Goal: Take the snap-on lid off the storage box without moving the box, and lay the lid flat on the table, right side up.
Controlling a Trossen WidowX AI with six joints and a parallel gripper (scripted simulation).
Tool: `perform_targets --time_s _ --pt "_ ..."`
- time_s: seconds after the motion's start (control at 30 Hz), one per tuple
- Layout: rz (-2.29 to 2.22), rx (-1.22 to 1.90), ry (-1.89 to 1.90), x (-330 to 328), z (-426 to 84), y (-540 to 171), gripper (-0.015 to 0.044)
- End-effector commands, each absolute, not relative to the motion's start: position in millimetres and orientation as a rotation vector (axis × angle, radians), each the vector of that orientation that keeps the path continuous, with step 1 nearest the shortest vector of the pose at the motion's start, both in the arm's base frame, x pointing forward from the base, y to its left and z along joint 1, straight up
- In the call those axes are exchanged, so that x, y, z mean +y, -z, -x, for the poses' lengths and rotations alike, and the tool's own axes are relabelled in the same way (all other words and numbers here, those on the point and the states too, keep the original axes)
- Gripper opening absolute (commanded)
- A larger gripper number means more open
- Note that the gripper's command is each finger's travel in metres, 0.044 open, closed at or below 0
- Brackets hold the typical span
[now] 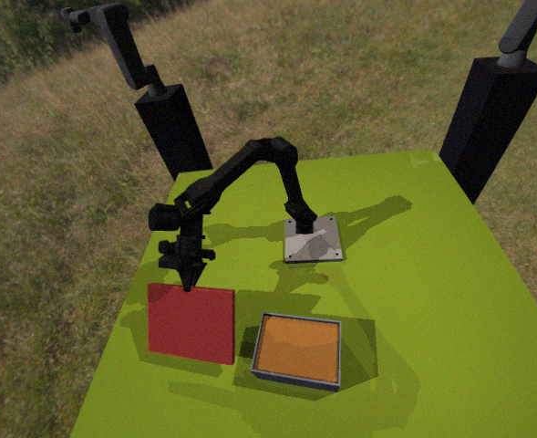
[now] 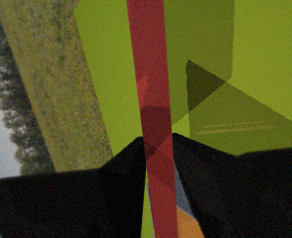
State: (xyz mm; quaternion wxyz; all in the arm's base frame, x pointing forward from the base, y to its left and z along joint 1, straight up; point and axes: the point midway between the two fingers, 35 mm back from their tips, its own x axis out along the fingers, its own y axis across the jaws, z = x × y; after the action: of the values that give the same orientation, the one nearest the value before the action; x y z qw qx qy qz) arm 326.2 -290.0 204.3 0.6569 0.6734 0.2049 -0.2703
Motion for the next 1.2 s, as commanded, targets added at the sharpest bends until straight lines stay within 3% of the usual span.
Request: perform_targets --time_s 0.0,1.17 --pt "-1.519 0.461 0.599 -289.7 -327.5 -202.7 0.0" --pt "-1.519 0.461 0.599 -290.1 -328.0 -174.7 0.0"
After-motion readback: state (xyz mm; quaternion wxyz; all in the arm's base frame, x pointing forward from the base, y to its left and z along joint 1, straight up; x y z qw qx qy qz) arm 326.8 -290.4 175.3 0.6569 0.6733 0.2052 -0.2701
